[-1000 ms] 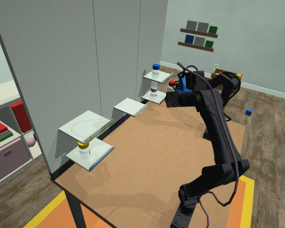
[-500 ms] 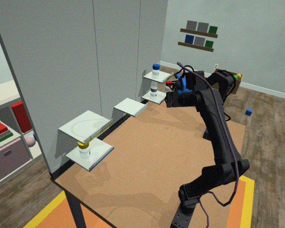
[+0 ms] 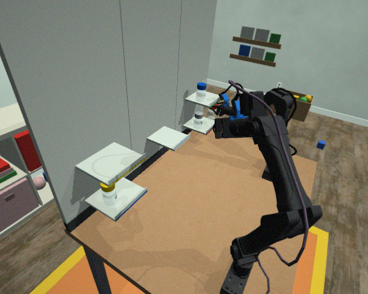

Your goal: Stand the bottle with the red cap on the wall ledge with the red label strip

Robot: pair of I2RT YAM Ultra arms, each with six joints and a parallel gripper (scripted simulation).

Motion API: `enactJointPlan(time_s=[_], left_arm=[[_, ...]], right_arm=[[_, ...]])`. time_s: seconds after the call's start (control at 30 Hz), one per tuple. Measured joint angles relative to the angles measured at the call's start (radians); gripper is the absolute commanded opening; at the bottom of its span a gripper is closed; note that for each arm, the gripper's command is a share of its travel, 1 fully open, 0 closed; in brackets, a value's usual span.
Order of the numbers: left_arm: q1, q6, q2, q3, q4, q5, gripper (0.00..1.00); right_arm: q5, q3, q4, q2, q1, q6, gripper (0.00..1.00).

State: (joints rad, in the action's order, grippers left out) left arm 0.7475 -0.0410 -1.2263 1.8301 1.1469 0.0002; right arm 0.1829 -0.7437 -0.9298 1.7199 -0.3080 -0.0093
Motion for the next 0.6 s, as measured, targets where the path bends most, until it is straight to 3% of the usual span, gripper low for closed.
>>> enactJointPlan(time_s=[0.6], left_arm=[[0.000, 0.000, 0.000, 0.000, 0.000, 0.000, 0.89]], right_arm=[[-0.002, -0.003, -0.065, 0.019, 0.000, 0.000, 0.49]])
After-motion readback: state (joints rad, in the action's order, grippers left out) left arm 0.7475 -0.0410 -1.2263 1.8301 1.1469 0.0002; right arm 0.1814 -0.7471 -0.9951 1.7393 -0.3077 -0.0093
